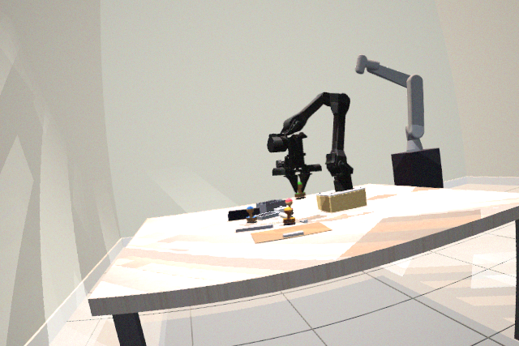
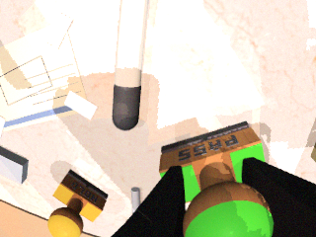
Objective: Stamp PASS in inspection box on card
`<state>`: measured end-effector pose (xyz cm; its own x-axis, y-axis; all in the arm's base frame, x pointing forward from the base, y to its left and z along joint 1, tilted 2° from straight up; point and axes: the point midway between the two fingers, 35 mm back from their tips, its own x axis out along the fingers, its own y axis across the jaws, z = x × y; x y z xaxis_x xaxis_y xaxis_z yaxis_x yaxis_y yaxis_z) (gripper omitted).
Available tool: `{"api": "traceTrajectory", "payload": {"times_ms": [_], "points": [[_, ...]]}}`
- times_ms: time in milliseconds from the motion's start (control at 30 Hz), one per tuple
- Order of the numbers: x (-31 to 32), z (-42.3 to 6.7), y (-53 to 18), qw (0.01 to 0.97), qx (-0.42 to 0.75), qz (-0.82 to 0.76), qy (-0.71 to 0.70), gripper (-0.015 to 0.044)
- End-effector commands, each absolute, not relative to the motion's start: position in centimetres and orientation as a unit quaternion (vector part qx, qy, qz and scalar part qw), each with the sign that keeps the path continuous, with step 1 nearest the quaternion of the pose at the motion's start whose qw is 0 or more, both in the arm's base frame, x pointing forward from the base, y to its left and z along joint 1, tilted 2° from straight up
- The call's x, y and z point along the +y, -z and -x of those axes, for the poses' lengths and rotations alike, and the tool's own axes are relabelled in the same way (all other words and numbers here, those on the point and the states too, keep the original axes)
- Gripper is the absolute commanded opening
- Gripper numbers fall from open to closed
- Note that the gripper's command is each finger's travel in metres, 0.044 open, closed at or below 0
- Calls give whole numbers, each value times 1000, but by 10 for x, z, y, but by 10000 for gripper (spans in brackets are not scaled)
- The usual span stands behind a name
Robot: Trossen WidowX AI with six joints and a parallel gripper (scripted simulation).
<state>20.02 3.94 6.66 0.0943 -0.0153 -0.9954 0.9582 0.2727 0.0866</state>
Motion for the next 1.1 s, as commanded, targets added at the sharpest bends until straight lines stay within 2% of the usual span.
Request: {"api": "traceTrajectory", "payload": {"times_ms": [0, 1067], "points": [[39, -198, -63, 592, 532, -442, 413, 0], [37, -201, -10, 592, 532, -442, 413, 0]]}}
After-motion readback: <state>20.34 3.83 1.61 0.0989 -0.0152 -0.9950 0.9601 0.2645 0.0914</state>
